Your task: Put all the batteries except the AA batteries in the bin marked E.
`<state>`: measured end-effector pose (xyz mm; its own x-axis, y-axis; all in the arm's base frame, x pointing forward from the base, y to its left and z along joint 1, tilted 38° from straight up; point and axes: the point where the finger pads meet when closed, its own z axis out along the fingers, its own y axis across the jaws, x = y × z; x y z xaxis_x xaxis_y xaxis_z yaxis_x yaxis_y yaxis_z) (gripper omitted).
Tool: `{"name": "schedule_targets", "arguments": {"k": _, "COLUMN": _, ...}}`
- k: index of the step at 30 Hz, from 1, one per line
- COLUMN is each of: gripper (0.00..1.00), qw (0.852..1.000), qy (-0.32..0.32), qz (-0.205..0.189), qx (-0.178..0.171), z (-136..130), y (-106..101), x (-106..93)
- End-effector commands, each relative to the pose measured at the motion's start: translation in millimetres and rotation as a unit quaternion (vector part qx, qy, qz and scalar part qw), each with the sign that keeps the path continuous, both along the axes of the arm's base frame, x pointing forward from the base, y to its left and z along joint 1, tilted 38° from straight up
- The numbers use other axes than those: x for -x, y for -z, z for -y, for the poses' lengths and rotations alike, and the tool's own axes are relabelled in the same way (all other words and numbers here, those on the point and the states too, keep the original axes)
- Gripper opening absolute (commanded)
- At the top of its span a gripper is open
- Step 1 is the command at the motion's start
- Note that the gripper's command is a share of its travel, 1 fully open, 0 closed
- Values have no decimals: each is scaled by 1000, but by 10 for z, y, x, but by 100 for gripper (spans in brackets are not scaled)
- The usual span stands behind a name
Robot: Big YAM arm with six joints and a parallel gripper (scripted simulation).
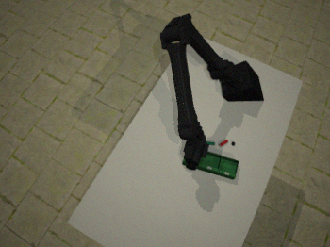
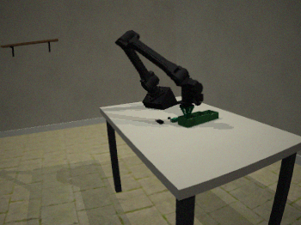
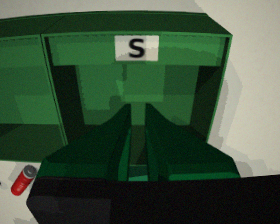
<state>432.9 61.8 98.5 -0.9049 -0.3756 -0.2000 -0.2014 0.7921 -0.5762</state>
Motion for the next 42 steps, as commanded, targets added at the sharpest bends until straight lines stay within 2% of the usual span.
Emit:
{"name": "schedule_targets", "arguments": {"k": 1, "gripper": 9, "qw": 999, "qy": -7, "qz": 34, "qx": -13, "z": -191, "y": -315, "x": -134}}
{"name": "schedule_targets", "arguments": {"k": 3, "gripper": 9, "qw": 1000, "qy": -7, "qz": 24, "qx": -9, "z": -204, "y": -251, "x": -122}}
{"name": "schedule_targets", "arguments": {"k": 6, "gripper": 9, "qw": 1000, "qy": -7, "qz": 29, "qx": -11, "z": -224, "y": -320, "x": -111}}
{"name": "schedule_targets", "arguments": {"k": 21, "gripper": 9, "qw": 1000, "qy": -8, "qz": 19, "qx": -7, "z": -253, "y": -255, "x": -141}}
{"name": "schedule_targets", "arguments": {"k": 23, "gripper": 9, "qw": 999, "qy": -7, "qz": 34, "qx": -14, "z": -289, "y": -463, "x": -103}}
{"name": "schedule_targets", "arguments": {"k": 28, "gripper": 9, "qw": 999, "qy": -7, "qz": 34, "qx": -15, "z": -346, "y": -562, "x": -53}}
{"name": "schedule_targets", "arguments": {"k": 29, "gripper": 9, "qw": 1000, "qy": -7, "qz": 19, "qx": -8, "z": -369, "y": -456, "x": -42}}
{"name": "schedule_targets", "arguments": {"k": 31, "gripper": 9, "qw": 1000, "qy": -7, "qz": 23, "qx": -10, "z": -399, "y": -538, "x": -19}}
{"name": "schedule_targets", "arguments": {"k": 35, "gripper": 9, "qw": 1000, "qy": 3, "qz": 22, "qx": -9, "z": -315, "y": -532, "x": -41}}
{"name": "schedule_targets", "arguments": {"k": 36, "gripper": 9, "qw": 1000, "qy": -7, "qz": 21, "qx": -9, "z": -447, "y": -480, "x": -17}}
{"name": "schedule_targets", "arguments": {"k": 42, "gripper": 9, "qw": 1000, "qy": -7, "qz": 24, "qx": -12, "z": -706, "y": -302, "x": 31}}
